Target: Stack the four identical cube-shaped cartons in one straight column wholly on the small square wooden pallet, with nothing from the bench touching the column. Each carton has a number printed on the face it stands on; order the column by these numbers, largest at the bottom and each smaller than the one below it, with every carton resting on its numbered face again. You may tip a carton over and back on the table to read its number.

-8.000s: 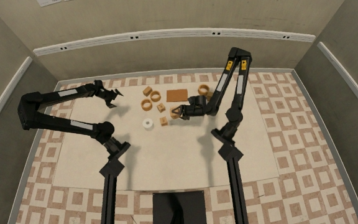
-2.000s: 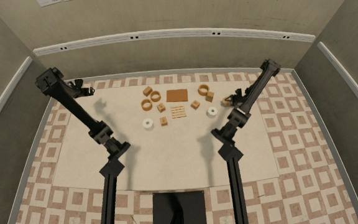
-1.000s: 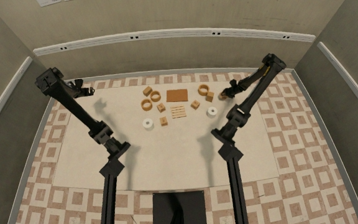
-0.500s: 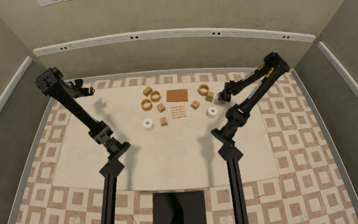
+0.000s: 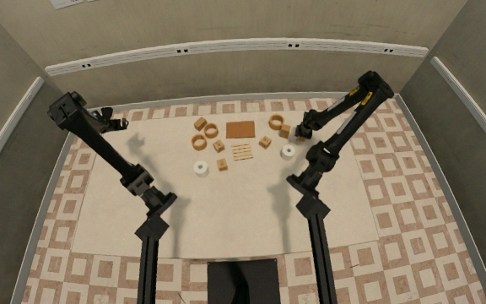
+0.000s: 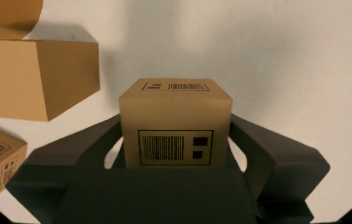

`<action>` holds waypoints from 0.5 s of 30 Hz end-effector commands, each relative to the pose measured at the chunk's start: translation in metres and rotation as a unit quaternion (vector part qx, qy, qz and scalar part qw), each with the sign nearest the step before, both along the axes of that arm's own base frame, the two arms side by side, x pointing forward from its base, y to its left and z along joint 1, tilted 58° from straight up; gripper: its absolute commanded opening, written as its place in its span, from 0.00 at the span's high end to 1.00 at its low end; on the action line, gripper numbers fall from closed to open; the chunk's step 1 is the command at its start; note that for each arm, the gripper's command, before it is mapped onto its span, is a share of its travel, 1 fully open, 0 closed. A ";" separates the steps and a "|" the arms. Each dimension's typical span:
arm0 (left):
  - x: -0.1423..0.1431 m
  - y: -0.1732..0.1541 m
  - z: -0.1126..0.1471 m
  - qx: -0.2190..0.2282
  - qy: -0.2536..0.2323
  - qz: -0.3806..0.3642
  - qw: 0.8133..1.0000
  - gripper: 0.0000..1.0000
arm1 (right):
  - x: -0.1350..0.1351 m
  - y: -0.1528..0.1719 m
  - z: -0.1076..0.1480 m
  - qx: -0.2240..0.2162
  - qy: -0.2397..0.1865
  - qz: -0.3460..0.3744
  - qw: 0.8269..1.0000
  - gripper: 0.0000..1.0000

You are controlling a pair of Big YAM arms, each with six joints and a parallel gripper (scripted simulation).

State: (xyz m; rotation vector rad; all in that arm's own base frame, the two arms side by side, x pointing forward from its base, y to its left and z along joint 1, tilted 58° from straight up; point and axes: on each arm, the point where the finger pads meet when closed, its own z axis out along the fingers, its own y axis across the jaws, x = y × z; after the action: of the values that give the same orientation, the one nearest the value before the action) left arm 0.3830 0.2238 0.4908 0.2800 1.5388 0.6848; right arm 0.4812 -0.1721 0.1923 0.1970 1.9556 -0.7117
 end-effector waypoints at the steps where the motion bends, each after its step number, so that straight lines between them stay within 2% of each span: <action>1: 0.002 0.002 0.012 0.012 -0.007 0.000 1.000 0.00 | 0.007 -0.012 -0.002 0.004 -0.007 -0.009 1.000 0.50; 15: 0.002 0.002 0.012 0.012 -0.007 0.000 1.000 0.00 | 0.019 -0.024 -0.015 0.004 -0.007 -0.009 1.000 0.50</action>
State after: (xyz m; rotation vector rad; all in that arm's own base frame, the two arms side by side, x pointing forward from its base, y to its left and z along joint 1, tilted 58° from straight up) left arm 0.3830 0.2238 0.4908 0.2800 1.5388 0.6848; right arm 0.4970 -0.1869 0.1770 0.2082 1.9575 -0.7068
